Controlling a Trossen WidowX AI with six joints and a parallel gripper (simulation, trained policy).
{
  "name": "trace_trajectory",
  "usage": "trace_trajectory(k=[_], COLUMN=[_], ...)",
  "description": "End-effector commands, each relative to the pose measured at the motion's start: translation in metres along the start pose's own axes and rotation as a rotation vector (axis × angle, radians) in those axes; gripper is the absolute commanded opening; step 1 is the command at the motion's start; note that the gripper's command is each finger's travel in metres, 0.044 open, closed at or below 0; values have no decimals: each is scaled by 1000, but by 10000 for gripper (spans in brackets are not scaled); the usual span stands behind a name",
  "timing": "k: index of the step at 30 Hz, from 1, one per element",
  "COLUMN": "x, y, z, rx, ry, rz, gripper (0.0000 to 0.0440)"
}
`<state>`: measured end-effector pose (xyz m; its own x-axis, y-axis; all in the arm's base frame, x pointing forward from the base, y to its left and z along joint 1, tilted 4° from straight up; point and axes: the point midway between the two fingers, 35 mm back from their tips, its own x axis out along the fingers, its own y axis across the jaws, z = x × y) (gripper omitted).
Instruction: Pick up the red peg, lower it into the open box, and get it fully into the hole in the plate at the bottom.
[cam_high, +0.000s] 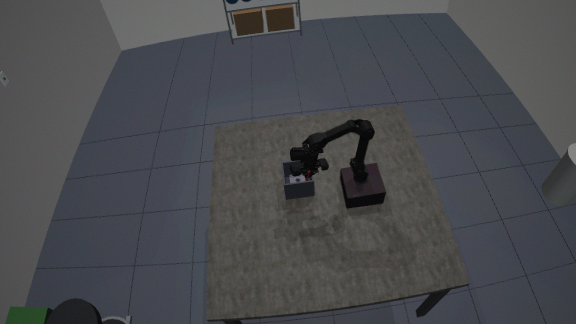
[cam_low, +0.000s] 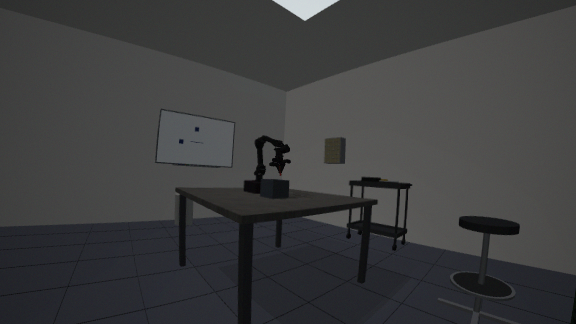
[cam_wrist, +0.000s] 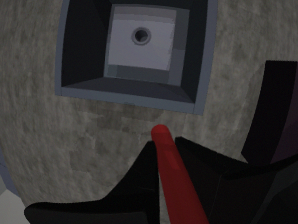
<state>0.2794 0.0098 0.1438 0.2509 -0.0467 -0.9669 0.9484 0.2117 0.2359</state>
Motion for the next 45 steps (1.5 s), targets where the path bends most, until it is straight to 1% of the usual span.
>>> trace_trajectory(k=[1,20,32,45], x=[3,24,51,81], y=[1,3,1,4], z=[12,51,71,84], rx=[0,7,8,-1], ry=[-8,-4,5,22], rz=[-18,-76,-109,-110], gripper=[0,0,0,0])
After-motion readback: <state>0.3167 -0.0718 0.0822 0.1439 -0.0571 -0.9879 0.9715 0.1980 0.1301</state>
